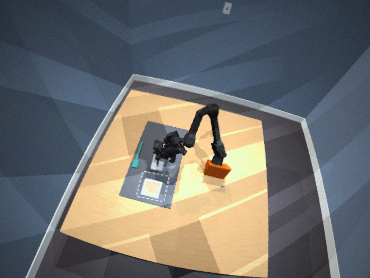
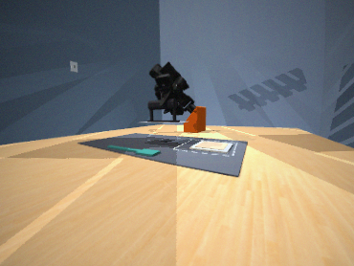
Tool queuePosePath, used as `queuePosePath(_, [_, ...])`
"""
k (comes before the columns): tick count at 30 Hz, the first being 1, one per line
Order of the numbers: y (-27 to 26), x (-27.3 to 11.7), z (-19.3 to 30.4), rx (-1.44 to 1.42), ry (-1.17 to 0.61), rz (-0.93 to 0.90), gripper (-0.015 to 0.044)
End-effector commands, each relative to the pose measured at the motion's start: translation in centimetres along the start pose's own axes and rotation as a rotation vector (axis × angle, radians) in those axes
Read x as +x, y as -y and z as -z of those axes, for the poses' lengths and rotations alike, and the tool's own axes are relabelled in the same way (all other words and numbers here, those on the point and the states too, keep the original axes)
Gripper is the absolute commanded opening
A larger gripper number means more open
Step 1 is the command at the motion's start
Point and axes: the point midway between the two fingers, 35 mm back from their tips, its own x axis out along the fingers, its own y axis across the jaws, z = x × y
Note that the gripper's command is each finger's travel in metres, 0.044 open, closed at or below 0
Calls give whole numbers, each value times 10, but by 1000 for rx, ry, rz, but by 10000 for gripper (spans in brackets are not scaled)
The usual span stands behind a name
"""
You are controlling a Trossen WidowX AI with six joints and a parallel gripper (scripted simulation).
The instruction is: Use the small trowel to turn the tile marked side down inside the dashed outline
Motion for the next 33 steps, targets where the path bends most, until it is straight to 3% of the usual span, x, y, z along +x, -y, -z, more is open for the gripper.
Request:
queuePosePath(1, [-9,-7,-13,3,-5,-17,0])
queuePosePath(33, [-13,-13,-28,2,-4,-18,0])
